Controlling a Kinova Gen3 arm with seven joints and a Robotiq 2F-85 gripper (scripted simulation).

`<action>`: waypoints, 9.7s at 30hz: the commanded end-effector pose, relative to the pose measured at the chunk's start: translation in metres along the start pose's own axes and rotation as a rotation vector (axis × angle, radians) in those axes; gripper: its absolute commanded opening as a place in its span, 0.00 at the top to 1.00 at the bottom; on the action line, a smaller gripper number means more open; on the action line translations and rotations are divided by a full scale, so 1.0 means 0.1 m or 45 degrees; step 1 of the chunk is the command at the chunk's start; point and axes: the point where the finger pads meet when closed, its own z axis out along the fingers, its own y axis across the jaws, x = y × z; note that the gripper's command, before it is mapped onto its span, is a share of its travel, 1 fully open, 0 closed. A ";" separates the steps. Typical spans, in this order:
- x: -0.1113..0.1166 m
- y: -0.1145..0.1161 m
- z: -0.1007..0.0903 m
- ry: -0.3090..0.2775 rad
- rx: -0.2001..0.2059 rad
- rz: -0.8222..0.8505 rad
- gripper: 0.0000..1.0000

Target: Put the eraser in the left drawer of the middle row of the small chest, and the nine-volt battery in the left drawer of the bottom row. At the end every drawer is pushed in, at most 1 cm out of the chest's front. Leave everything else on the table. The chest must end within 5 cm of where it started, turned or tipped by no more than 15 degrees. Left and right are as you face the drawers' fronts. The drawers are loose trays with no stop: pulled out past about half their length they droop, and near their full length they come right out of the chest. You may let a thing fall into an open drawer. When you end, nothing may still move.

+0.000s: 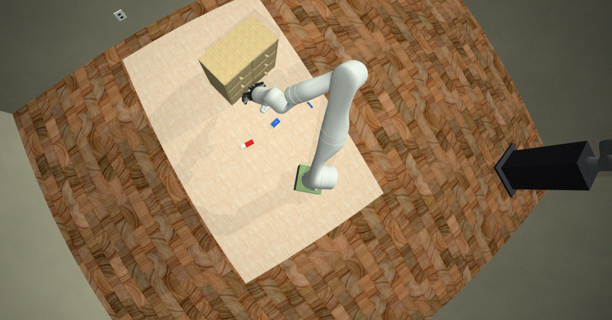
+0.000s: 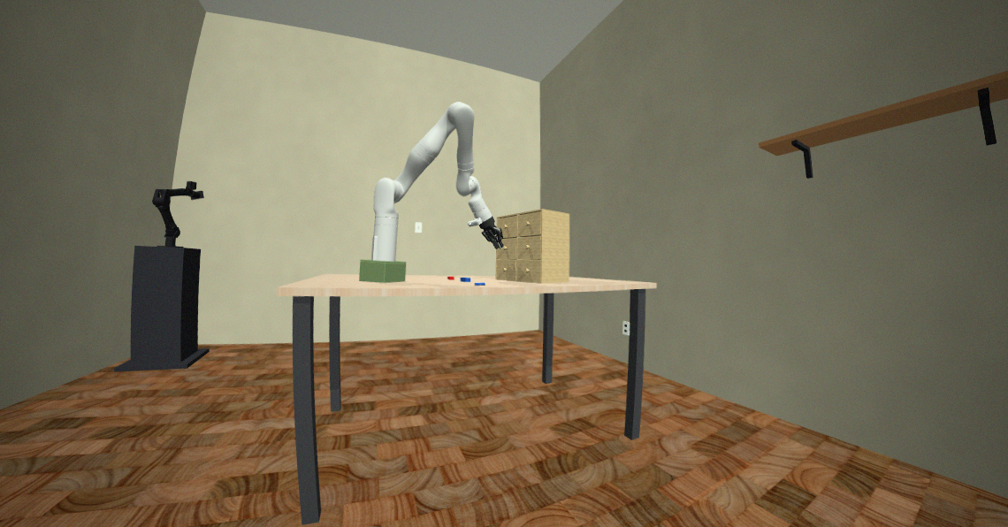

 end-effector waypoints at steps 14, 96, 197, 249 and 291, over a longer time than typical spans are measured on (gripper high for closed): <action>-0.20 0.02 0.13 -0.003 -0.002 -0.003 0.67; -0.14 0.01 0.09 -0.003 -0.002 -0.003 0.87; 0.39 0.01 -0.28 -0.003 -0.002 -0.003 0.67; 0.71 0.01 -1.31 -0.003 -0.002 -0.003 0.67; 0.70 0.01 -1.47 -0.003 -0.002 -0.003 0.67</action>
